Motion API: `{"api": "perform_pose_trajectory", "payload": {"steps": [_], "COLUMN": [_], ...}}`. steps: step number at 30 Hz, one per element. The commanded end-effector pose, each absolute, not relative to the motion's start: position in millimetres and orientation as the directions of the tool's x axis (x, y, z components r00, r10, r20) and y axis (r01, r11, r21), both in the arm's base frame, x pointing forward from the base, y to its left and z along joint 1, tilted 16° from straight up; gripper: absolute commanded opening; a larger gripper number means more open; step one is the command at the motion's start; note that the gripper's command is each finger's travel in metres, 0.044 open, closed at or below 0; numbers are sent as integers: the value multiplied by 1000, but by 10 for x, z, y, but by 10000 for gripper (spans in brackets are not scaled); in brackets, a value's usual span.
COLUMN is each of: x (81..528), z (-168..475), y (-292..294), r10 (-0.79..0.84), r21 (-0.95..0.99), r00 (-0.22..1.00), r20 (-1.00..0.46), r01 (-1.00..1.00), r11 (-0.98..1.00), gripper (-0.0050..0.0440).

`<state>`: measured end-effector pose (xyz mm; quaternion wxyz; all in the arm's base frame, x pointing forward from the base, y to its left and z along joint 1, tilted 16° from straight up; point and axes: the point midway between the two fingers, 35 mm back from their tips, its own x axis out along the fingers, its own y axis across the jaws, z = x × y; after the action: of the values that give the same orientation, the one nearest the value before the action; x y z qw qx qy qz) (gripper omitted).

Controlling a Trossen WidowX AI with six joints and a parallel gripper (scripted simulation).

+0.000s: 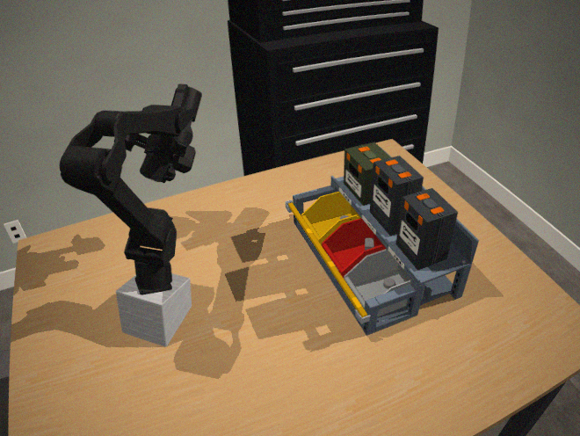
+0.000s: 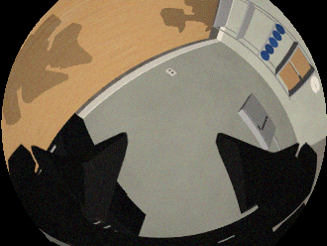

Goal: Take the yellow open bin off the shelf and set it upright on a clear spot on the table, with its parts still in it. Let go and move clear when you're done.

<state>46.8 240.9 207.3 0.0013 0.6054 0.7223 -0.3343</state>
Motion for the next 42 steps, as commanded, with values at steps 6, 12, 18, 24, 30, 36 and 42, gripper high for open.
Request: {"api": "perform_pose_trajectory", "payload": {"steps": [6, 12, 18, 24, 30, 36, 42], "x": [469, 469, 469, 469, 469, 469, 469], "z": [2131, 2131, 2131, 2131, 2131, 2131, 2131], "y": [2411, 2411, 2411, 2411, 2411, 2411, 2411], "r10": [880, 880, 880, 880, 880, 880, 880], "r21": [-471, -471, -471, -471, -471, -471, -471], "r00": [-262, -262, -262, -262, -262, -262, -262], "r20": [-397, -397, -397, -397, -397, -397, -397], "r01": [881, 881, 881, 881, 881, 881, 881], "r11": [51, 51, 51, 51, 51, 51, 51], "gripper": [400, 400, 440, 440, 440, 440, 440]}}
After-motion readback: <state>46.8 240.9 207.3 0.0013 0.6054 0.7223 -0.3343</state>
